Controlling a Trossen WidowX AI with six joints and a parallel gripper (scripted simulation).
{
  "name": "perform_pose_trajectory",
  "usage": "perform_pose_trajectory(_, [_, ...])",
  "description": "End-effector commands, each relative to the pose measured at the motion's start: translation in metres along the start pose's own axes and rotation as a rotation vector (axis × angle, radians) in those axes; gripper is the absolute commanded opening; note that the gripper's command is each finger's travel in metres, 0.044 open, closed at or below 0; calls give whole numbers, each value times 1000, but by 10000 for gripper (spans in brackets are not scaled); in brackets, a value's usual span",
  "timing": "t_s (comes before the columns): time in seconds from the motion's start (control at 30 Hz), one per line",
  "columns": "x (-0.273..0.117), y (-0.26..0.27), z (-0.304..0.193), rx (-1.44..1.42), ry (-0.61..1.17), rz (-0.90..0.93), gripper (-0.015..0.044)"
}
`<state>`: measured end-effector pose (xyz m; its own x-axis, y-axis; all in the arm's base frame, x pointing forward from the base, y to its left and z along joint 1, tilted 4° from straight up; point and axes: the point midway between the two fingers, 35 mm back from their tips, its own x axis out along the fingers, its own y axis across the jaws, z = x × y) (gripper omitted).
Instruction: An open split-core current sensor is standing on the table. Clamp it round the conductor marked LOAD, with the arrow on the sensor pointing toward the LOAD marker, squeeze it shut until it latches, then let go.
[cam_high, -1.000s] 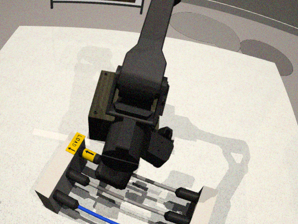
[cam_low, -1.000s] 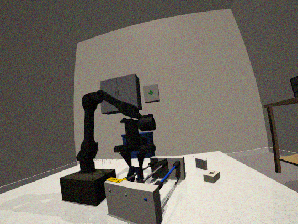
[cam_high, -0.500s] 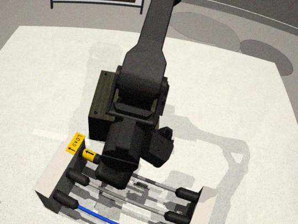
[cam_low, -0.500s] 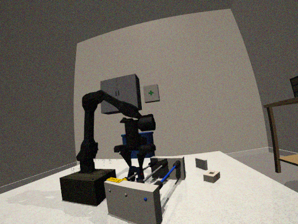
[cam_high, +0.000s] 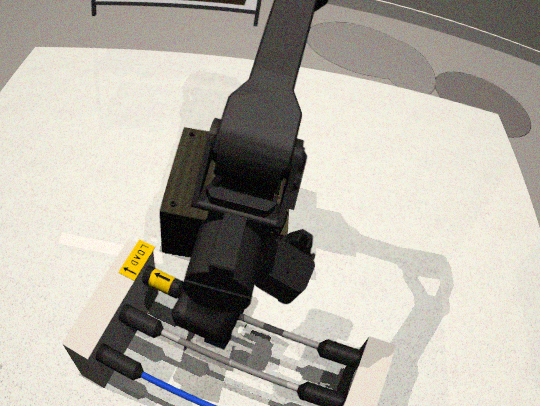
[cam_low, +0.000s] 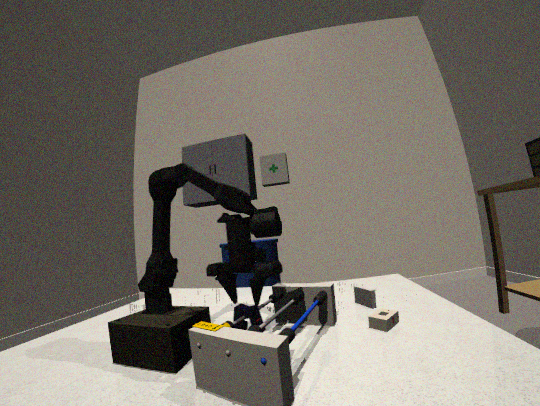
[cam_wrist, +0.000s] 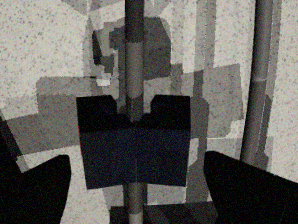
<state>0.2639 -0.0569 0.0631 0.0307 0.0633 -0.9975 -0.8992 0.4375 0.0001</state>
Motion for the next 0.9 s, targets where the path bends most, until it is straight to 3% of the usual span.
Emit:
perform_pose_trajectory(0.0, [-1,0,0,0,0,-2,394])
perform_pose_trajectory(0.07, [-1,0,0,0,0,-2,440])
perform_pose_trajectory(0.3, [-1,0,0,0,0,-2,440])
perform_pose_trajectory(0.47, [36,1,-1,3,4,2,440])
perform_pose_trajectory(0.87, [46,0,-1,3,4,2,440])
